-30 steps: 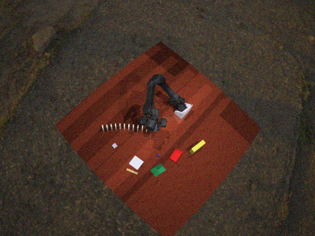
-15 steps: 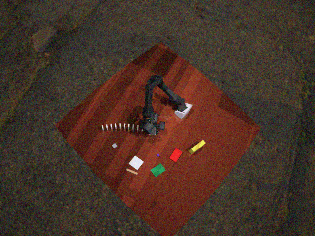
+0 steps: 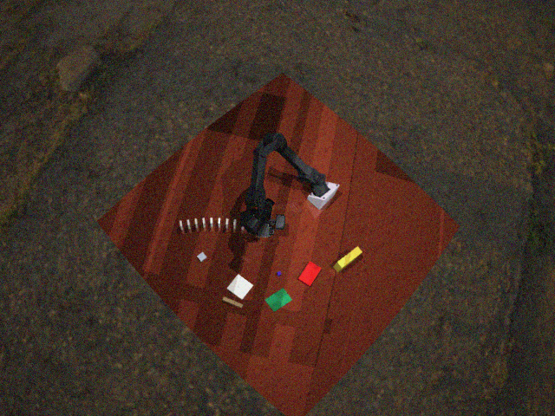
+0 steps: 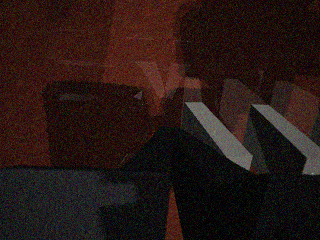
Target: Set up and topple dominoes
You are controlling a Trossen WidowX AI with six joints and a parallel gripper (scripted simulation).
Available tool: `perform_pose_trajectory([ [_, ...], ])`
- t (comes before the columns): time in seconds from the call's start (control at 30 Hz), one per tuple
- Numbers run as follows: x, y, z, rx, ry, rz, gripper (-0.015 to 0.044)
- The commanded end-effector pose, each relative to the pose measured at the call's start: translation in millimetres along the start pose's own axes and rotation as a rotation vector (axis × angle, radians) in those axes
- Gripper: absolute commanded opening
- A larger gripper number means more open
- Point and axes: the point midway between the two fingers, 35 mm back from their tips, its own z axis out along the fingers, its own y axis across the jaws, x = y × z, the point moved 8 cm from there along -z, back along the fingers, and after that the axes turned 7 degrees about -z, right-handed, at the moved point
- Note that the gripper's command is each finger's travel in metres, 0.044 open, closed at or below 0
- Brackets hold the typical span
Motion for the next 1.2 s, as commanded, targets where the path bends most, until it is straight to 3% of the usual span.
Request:
perform_pose_trajectory([
  [0.0, 1, -8, -1, 0.005, 0.003, -0.004, 0.0000],
  [0.2, -9, -6, -6, 0.022, -0.048, 0.100, 0.0000],
  [0.47, 5, -32, -59, 0.004, 0.000, 0.003, 0.0000],
  [1.17, 6, -32, -60, 0.005, 0.003, -0.004, 0.0000],
])
